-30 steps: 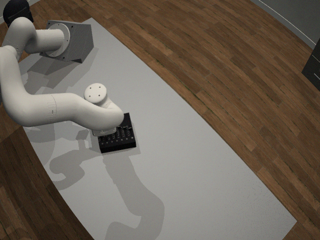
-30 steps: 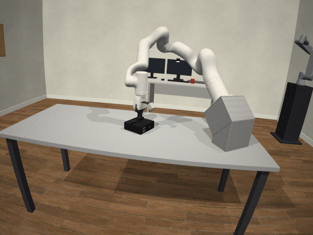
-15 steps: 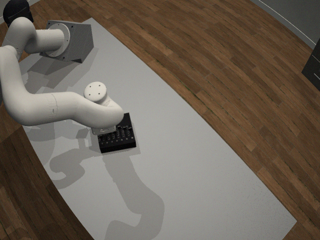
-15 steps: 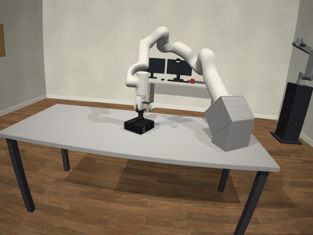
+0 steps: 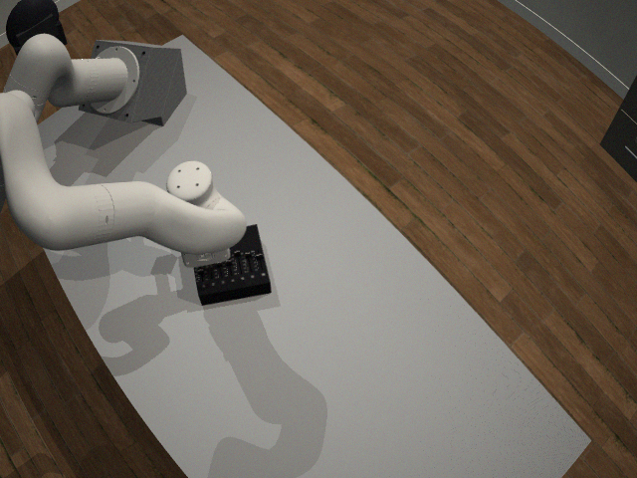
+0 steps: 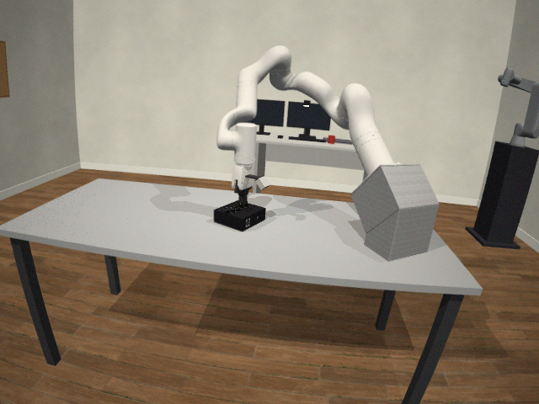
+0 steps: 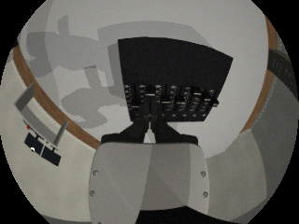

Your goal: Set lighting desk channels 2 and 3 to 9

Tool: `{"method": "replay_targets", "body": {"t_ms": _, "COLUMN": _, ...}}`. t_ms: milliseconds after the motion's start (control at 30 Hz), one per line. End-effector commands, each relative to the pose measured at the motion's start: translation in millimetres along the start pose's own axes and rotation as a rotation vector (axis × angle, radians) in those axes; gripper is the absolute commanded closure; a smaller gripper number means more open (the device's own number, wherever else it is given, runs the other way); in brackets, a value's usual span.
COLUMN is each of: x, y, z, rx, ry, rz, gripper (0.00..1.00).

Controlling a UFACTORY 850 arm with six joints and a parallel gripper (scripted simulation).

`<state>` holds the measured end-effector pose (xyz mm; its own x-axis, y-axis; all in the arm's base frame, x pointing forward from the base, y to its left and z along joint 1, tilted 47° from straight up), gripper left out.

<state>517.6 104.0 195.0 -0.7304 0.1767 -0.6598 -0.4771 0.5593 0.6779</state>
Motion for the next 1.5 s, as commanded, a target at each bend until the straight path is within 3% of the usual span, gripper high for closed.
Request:
{"method": "replay_targets", "body": {"t_ms": 0, "x": 0.1, "y": 0.5, "z": 0.3, "rx": -0.001, "ry": 0.0, "rz": -0.001, "gripper": 1.0}}
{"method": "replay_targets", "body": {"t_ms": 1467, "x": -5.6, "y": 0.5, "z": 1.1, "rx": -0.001, "ry": 0.0, "rz": -0.001, "gripper": 1.0}}
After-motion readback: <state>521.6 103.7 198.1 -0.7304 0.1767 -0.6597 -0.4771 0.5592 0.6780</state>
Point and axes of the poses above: the point where the finger pads meet when closed, its own y axis back along the fingers, its own z axis across the jaws, x = y × z, the point moved 10 cm from there along y, back along the fingers, and after that the axes turned 8 degrees about -y, right-handed, at the moved point
